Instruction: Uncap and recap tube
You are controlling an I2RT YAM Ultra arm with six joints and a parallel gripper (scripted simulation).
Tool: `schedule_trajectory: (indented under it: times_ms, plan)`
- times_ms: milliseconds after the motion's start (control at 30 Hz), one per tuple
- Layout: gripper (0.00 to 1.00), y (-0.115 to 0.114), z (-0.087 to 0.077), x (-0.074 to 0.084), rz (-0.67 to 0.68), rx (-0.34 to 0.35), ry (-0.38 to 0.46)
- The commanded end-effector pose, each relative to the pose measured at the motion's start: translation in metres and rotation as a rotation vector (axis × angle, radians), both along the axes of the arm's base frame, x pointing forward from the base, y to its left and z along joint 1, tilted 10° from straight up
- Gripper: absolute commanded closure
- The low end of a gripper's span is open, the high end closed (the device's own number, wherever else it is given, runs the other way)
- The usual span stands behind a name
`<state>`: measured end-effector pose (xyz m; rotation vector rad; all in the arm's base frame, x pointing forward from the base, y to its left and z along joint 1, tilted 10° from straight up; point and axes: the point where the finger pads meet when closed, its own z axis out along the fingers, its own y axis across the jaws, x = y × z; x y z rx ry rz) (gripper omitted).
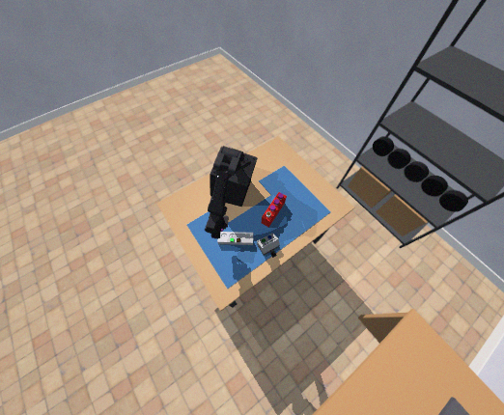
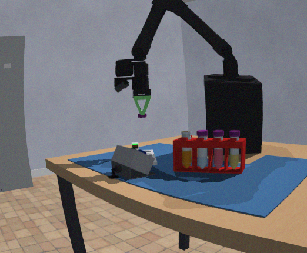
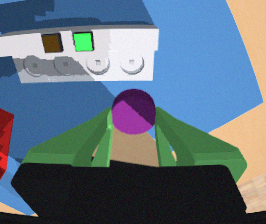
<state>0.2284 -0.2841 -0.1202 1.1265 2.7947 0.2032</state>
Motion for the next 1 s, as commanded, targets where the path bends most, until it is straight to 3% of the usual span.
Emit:
schedule_trajectory:
  times_ms: [0,167,233,300,433,567,633,667,733,800,867,967]
  plan:
    - [1.0,0.001,0.003,-0.001,0.0,0.006,0.003]
    - [1.0,0.001,0.003,-0.001,0.0,0.006,0.003]
    - [1.0,0.016,0.005,0.005,0.164,-0.02,-0.01]
    - [1.0,0.016,0.005,0.005,0.164,-0.02,-0.01]
    - [1.0,0.047,0.01,0.017,0.484,-0.072,-0.038]
    - [1.0,0.063,0.012,0.023,0.655,-0.1,-0.053]
    - [1.0,0.078,0.014,0.029,0.819,-0.126,-0.067]
    - [1.0,0.078,0.014,0.029,0.819,-0.126,-0.067]
    - [1.0,0.094,0.017,0.035,0.98,-0.152,-0.081]
    - [1.0,0.102,0.018,0.039,1.065,-0.166,-0.088]
    - [1.0,0.102,0.018,0.039,1.065,-0.166,-0.088]
    - [1.0,0.125,0.021,0.048,1.311,-0.206,-0.11]
